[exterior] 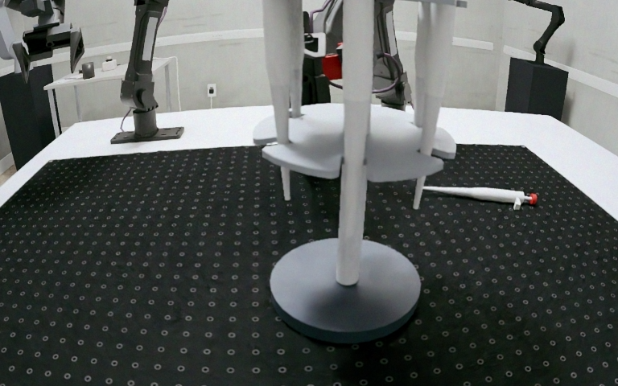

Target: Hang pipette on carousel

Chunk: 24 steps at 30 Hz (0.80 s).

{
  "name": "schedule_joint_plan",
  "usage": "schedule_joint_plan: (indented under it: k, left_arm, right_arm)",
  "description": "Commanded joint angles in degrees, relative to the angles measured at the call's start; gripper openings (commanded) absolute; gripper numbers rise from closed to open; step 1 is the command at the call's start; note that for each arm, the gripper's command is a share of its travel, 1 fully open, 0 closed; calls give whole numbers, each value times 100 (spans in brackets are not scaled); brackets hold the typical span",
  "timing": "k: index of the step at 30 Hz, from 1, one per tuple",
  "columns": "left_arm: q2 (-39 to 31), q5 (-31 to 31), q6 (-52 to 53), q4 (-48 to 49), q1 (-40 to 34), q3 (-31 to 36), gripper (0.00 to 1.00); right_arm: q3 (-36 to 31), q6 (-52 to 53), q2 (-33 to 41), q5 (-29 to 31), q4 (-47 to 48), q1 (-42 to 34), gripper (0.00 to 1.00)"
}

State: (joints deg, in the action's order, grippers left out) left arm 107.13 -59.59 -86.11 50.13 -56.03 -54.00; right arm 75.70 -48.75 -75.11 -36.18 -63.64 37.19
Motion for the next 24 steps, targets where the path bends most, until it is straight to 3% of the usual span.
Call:
schedule_joint_plan:
  k: [1,10,12,13,16,24]
  left_arm:
    - [-743,637,707,-172,256,627,100]
    - [-2681,2425,2076,-955,1201,2072,100]
    - [-2681,2425,2076,-955,1201,2072,100]
    - [-3026,2837,2309,-1251,1427,1930,100]
    - [-3580,3441,2736,-1750,1844,2376,100]
    - [-5000,5151,3900,-3138,3258,2390,100]
  right_arm:
    - [113,-32,-36,-93,48,53,100]
    - [113,-32,-36,-93,48,53,100]
    - [113,-32,-36,-93,48,53,100]
    - [113,-32,-36,-93,48,53,100]
    - [113,-32,-36,-93,48,53,100]
    - [113,-32,-36,-93,48,53,100]
